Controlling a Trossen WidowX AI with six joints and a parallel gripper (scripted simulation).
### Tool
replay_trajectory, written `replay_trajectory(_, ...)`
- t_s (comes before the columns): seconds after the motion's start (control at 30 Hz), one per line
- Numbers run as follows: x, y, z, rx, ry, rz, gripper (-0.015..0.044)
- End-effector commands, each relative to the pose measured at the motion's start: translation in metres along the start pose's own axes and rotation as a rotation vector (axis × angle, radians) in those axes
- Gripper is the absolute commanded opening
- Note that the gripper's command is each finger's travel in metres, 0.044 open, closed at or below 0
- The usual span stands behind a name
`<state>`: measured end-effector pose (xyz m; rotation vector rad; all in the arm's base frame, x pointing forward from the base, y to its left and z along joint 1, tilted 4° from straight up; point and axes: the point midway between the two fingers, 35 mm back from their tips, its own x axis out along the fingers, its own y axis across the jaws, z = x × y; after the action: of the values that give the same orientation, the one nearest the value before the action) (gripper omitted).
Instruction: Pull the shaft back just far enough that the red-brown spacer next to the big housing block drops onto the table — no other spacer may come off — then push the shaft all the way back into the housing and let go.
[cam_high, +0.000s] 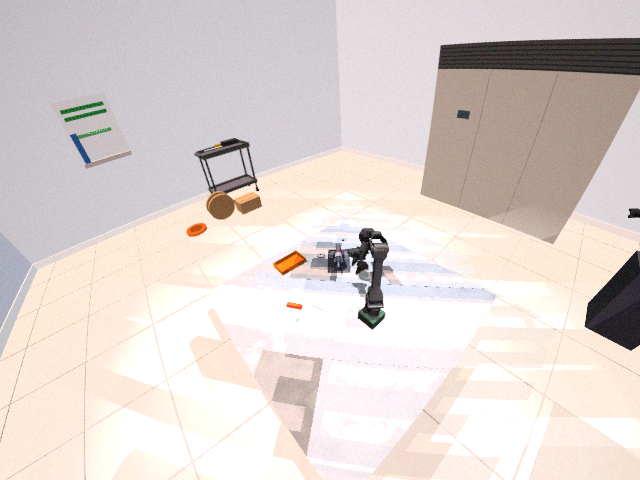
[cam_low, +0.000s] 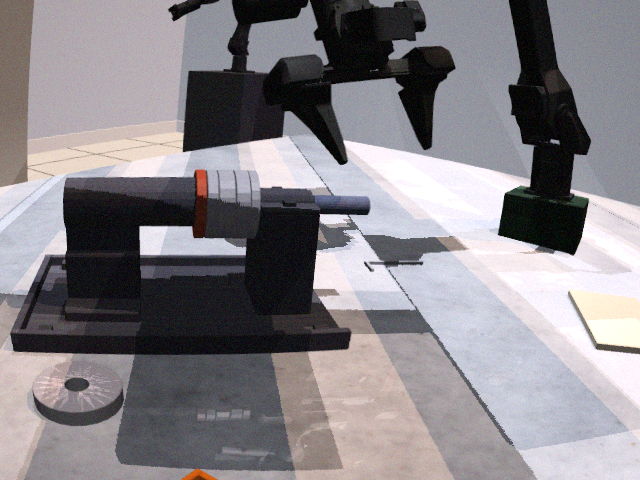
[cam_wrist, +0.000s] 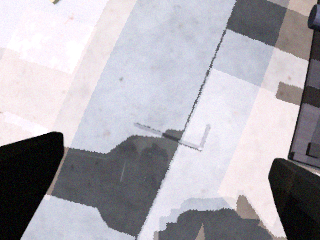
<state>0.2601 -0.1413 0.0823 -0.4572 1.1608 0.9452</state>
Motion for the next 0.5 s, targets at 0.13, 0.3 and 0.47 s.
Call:
replay_trajectory(0.13,0.014,-0.063,0.066,-1.060,0.370,0.083,0.0440)
replay_trajectory(0.3,0.022,-0.074,0.097,-1.404,0.491,0.152,0.0440)
replay_trajectory(0.47,0.022,-0.074,0.097,-1.406,0.492,0.153,0.0440)
